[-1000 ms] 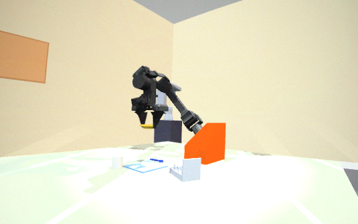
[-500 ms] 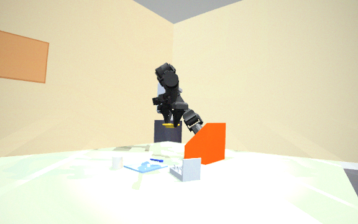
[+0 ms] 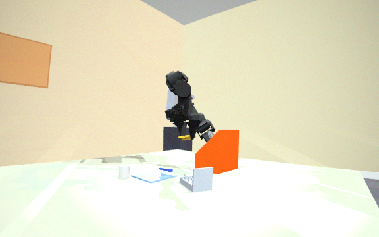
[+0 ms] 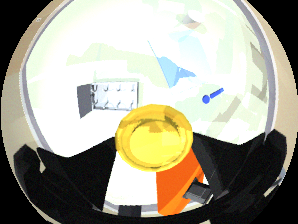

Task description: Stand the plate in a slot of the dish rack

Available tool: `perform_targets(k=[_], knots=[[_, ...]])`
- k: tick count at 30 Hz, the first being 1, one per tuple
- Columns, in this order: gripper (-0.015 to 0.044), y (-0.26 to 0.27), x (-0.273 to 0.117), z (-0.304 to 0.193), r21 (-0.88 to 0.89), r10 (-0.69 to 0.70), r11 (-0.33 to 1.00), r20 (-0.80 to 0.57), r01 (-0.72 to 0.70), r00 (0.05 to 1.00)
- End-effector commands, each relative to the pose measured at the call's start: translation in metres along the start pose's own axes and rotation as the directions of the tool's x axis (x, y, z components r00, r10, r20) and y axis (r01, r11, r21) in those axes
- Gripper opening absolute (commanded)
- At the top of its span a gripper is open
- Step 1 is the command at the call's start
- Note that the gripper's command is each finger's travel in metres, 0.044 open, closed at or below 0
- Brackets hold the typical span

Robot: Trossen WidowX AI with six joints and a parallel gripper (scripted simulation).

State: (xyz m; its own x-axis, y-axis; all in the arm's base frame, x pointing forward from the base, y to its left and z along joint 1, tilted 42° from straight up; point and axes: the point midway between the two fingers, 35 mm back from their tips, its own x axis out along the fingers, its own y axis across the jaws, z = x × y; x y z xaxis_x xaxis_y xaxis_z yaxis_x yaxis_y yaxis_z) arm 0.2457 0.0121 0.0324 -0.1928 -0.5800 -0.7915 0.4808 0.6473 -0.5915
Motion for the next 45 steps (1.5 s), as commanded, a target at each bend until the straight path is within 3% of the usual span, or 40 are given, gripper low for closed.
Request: perform_targets(k=[1, 21, 45], knots=[[0.0, 0.002, 0.013, -0.003, -0.076, 0.036, 0.996, -0.067, -0.041, 0.997], [0.0, 0.011, 0.061, -0.011, -0.354, 0.269, 0.859, -0.302, -0.37, 0.914], [0.0, 0.019, 0.098, -0.013, -0.582, 0.593, 0.439, -0.386, -0.685, 0.707]])
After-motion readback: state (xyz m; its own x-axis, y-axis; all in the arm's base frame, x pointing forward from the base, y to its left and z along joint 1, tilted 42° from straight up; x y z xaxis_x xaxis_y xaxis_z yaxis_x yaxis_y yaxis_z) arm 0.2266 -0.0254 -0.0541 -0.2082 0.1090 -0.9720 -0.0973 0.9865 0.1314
